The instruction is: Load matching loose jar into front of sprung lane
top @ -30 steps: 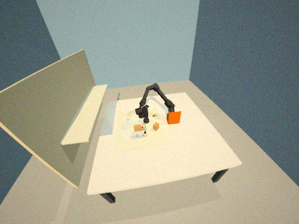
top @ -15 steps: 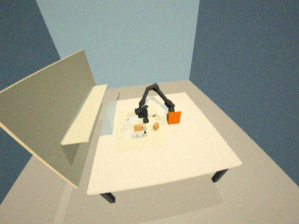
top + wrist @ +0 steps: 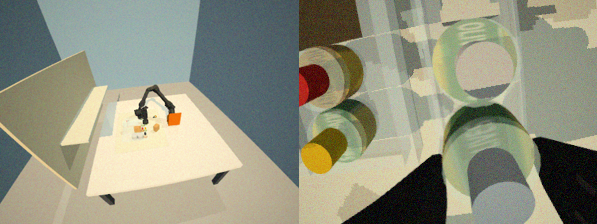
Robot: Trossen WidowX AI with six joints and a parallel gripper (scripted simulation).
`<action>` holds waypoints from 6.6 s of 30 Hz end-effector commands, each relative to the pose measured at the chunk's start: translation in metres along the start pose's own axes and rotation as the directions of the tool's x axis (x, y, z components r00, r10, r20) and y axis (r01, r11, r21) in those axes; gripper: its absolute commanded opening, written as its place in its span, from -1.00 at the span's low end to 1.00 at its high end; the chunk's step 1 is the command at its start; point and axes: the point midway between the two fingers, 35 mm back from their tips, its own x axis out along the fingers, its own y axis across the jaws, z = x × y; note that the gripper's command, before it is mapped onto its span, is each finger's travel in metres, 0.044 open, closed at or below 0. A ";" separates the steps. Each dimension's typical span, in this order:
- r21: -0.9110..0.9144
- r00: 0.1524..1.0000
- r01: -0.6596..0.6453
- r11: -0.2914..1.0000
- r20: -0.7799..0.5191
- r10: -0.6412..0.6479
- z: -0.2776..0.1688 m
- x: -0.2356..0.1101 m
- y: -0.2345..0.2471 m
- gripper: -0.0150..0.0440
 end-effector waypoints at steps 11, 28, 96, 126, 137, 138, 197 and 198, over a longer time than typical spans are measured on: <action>0.017 1.000 0.000 1.000 0.026 0.000 0.015 -0.005 -0.001 -0.49; 0.017 1.000 0.000 1.000 0.026 0.000 0.015 -0.005 -0.001 -0.49; 0.018 1.000 0.000 1.000 0.026 0.000 0.020 -0.003 -0.002 -0.49; 0.018 1.000 0.000 1.000 0.026 0.000 0.021 0.004 -0.002 -0.49; 0.018 1.000 0.000 1.000 0.026 -0.001 0.020 0.007 -0.002 -0.49; 0.018 1.000 0.000 1.000 0.026 -0.001 0.020 0.008 -0.002 -0.49; 0.018 1.000 0.001 1.000 0.026 -0.002 0.018 0.023 -0.002 -0.49; 0.018 1.000 0.001 1.000 0.026 -0.002 0.018 0.023 -0.002 -0.49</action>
